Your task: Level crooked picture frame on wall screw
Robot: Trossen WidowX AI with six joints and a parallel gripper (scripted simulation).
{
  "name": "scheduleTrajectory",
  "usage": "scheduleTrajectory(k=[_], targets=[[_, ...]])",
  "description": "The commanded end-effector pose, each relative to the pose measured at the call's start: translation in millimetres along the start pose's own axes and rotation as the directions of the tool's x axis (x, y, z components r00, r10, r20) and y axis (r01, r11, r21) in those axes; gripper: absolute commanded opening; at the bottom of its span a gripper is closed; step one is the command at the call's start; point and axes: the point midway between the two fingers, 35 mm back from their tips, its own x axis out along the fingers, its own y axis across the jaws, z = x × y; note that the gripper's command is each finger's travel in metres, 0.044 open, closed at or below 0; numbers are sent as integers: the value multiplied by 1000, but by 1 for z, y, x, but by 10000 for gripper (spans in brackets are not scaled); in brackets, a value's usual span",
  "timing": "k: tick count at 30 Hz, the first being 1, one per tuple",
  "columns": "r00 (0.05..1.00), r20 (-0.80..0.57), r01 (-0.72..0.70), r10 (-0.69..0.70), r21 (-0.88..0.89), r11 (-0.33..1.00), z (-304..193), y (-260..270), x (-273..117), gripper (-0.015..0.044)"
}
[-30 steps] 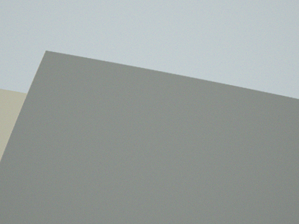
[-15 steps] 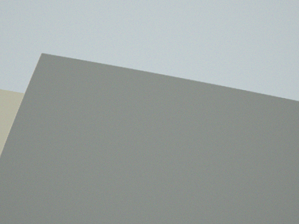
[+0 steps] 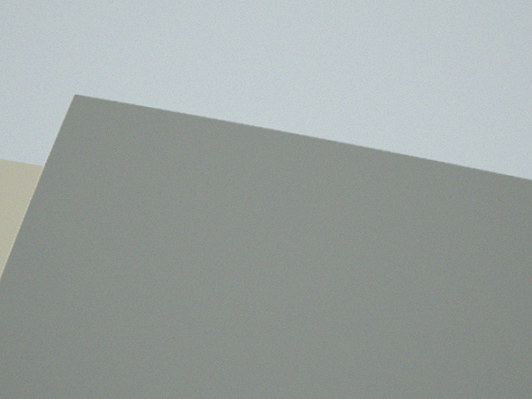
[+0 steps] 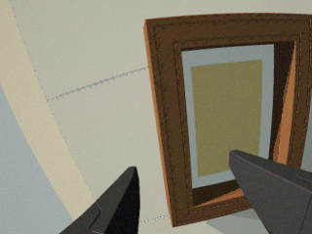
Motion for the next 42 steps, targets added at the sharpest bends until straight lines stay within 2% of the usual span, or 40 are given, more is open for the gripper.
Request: scheduleTrajectory(k=[1,21,42], targets=[[1000,-7,1,-1,6,1000,-2,1,6,260],[1000,-8,0,0,6,1000,-2,1,38,260],[1000,-8,0,0,6,1000,-2,1,39,260]])
